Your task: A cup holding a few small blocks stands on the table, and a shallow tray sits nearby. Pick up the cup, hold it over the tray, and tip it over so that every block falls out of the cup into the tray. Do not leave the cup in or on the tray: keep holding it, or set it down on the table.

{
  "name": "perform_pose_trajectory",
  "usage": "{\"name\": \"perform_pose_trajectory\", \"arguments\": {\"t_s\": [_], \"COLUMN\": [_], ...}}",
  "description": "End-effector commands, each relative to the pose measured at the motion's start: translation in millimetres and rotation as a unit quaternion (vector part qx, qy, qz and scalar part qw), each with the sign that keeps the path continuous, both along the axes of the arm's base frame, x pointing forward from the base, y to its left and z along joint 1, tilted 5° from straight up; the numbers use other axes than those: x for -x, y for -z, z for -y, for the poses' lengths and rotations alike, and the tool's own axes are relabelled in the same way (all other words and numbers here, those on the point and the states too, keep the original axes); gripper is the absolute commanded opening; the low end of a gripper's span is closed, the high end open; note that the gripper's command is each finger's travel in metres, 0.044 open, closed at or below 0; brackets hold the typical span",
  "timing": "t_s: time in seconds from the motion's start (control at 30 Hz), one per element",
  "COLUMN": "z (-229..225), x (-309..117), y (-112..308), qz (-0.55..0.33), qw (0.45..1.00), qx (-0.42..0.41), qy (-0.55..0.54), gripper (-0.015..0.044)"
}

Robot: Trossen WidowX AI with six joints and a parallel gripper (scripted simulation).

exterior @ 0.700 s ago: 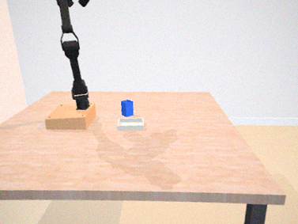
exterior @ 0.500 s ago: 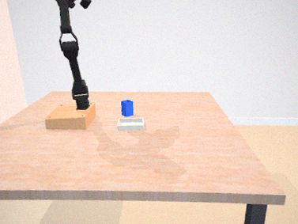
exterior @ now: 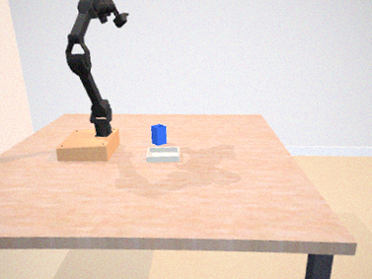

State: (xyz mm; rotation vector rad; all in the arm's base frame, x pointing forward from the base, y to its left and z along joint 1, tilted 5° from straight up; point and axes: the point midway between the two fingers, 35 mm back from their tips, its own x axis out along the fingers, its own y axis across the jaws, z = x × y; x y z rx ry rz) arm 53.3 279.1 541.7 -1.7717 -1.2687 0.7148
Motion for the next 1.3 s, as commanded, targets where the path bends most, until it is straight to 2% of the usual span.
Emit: {"name": "perform_pose_trajectory", "arguments": {"t_s": [0.0, 0.27, 0.67, 1.27], "z": [0, -1, 9, 73], "x": [-15, -48, -108, -175], "y": [12, 47, 129, 258], "qz": [-0.03, -0.095, -0.227, -0.453], "qw": [0.999, 0.994, 0.967, 0.864], "qx": [0.001, 0.012, 0.025, -0.017], "qy": [0.017, 0.055, 0.117, 0.218], "gripper": [0.044, 0.044, 0.044, 0.044]}}
